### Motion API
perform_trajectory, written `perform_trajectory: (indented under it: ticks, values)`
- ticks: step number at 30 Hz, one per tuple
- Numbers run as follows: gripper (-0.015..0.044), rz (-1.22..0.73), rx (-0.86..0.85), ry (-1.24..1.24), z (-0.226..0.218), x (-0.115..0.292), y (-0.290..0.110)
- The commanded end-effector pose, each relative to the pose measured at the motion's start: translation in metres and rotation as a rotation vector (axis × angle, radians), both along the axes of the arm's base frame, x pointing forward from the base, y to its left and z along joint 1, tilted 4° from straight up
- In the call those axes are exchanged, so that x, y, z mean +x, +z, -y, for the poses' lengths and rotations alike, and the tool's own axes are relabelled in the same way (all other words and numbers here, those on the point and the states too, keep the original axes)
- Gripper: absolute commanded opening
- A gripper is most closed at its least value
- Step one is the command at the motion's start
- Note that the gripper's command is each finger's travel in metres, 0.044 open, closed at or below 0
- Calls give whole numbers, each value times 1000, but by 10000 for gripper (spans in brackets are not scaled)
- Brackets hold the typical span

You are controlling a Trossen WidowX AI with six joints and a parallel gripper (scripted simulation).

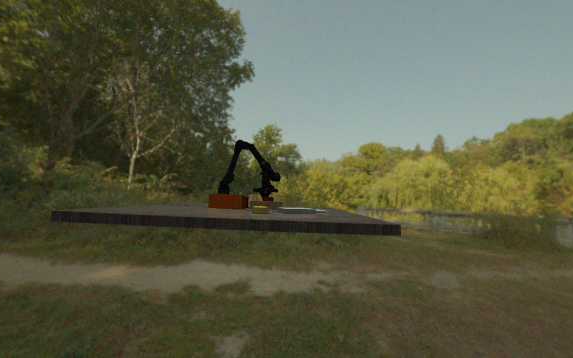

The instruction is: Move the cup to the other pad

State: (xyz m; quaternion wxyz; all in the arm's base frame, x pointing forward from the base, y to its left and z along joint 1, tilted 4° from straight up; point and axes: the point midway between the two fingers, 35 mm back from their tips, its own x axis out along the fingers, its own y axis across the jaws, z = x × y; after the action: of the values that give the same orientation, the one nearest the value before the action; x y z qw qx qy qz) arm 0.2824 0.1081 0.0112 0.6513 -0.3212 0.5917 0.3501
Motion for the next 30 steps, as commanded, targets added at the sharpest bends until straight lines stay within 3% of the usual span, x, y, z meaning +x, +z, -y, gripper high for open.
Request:
perform_trajectory:
  ticks: [1,7,12,30]
  values:
    - [0,1,0,0,0,0,1]
    - [0,1,0,0,0,0,1]
    - [128,1,0,0,0,0,1]
    - [128,1,-2,-2,1,0,18]
